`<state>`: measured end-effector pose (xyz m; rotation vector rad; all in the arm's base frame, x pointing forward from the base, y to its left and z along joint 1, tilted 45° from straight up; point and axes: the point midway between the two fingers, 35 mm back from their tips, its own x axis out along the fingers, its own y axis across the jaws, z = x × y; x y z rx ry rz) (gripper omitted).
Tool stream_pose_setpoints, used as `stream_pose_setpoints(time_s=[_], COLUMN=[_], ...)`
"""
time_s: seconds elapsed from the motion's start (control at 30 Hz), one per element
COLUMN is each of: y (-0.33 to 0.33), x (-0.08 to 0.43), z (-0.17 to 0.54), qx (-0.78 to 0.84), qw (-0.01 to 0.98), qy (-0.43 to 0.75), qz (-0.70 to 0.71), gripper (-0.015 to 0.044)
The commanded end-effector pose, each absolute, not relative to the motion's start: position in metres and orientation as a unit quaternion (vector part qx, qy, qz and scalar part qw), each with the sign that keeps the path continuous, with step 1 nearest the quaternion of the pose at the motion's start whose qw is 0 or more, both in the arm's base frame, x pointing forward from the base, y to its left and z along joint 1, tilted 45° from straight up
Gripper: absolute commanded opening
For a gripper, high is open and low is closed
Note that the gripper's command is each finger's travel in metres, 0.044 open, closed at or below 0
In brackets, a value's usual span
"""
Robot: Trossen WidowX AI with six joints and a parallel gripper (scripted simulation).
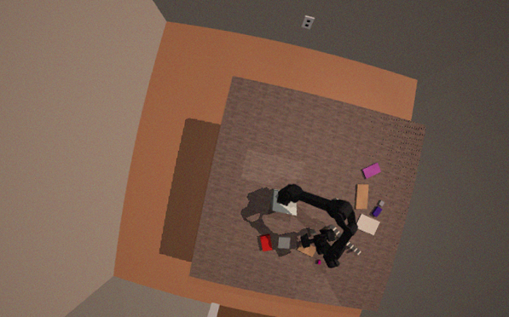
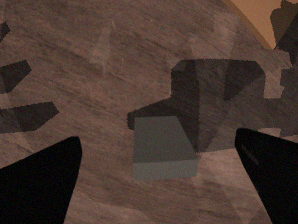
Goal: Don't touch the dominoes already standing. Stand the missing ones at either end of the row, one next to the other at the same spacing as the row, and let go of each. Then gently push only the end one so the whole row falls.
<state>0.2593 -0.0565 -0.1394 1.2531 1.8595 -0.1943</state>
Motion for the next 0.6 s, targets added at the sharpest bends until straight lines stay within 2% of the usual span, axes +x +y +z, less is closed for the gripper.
stream_pose_setpoints(time_s=[0.0,0.3,0.57], y=[-0.0544,-0.0544,-0.0544], x=[0.2587,0.2587,0.2587], z=[-0.1407,-0.1407,-0.1407], qx=[0.506,0.506,0.506], qw=[0.428,0.428,0.428], qy=[0.745,0.745,0.745], qz=[-0.078,-0.078,-0.078], gripper=[0.0335,0.0107,0.0107])
